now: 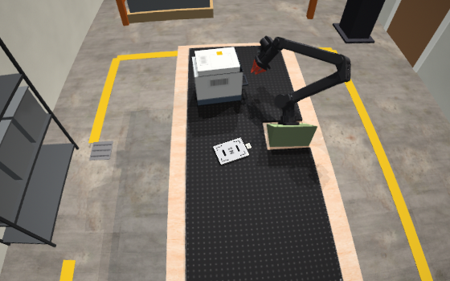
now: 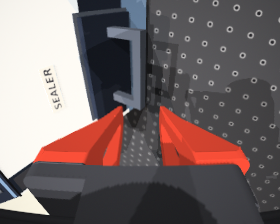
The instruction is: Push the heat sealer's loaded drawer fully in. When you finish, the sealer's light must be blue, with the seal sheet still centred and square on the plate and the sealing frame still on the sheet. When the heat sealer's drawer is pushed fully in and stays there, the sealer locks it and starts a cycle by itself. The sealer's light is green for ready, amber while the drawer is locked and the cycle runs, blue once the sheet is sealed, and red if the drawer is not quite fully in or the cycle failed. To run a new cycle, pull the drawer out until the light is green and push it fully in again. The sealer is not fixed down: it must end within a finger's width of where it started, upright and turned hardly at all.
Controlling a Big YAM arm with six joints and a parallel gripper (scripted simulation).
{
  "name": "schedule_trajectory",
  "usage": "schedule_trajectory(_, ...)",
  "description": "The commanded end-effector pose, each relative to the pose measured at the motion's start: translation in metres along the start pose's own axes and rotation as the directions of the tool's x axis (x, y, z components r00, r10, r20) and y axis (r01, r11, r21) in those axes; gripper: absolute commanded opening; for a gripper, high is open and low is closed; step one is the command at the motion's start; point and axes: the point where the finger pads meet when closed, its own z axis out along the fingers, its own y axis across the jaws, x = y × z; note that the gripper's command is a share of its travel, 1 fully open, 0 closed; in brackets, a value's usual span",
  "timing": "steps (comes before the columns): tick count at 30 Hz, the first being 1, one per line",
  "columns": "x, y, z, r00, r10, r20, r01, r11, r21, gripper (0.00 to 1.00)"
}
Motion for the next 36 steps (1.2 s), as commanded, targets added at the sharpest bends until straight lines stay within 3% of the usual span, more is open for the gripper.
schedule_trajectory(1, -0.0258, 0.0094, -0.0189, 0.999, -0.006, 0.050, 0.007, 1.000, -0.019, 0.30)
schedule_trajectory(36, -0.0258, 0.0094, -0.0189, 0.999, -0.006, 0.050, 0.007, 1.000, -0.019, 0.30)
